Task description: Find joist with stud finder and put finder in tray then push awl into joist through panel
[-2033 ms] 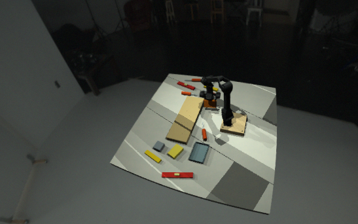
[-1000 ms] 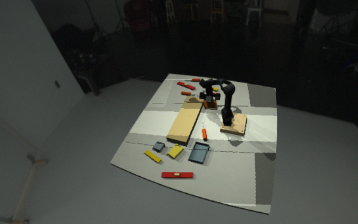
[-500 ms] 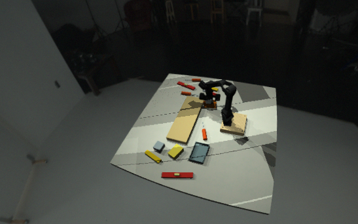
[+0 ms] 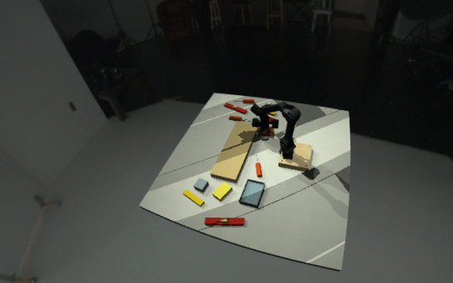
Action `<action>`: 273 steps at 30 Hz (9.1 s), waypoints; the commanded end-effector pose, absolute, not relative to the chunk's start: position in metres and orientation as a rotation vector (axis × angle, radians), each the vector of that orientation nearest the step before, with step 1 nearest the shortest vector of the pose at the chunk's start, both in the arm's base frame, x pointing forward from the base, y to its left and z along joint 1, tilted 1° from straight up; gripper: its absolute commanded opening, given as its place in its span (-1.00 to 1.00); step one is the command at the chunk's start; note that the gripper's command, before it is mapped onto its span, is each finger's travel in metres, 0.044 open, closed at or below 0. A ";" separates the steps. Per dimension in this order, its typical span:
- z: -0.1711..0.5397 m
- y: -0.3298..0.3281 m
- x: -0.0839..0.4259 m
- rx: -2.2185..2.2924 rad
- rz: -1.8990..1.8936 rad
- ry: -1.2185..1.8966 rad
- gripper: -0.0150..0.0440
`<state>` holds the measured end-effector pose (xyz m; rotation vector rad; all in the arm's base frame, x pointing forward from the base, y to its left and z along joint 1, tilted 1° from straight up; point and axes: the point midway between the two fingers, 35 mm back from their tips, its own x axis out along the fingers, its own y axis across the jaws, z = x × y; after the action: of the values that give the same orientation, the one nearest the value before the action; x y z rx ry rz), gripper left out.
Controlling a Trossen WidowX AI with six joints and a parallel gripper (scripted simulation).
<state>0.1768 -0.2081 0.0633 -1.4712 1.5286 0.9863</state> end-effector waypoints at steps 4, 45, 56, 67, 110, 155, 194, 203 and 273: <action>0.065 -0.207 0.176 -1.514 0.941 1.572 -0.49; 0.060 -0.200 0.177 -1.703 0.741 1.767 -0.49; 0.057 -0.199 0.177 -1.757 0.679 1.824 -0.49; 0.056 -0.197 0.177 -1.812 0.607 1.880 -0.49; 0.072 -0.202 0.179 -1.957 0.420 2.003 -0.49; 0.034 -0.199 0.182 -1.956 0.450 1.988 0.13; 0.029 -0.191 0.183 -1.956 0.450 1.988 0.79; 0.029 -0.189 0.183 -1.956 0.451 1.987 0.79; 0.028 -0.183 0.183 -1.955 0.451 1.987 0.79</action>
<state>0.1823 -0.1863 0.0316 -1.9538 2.0016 0.4281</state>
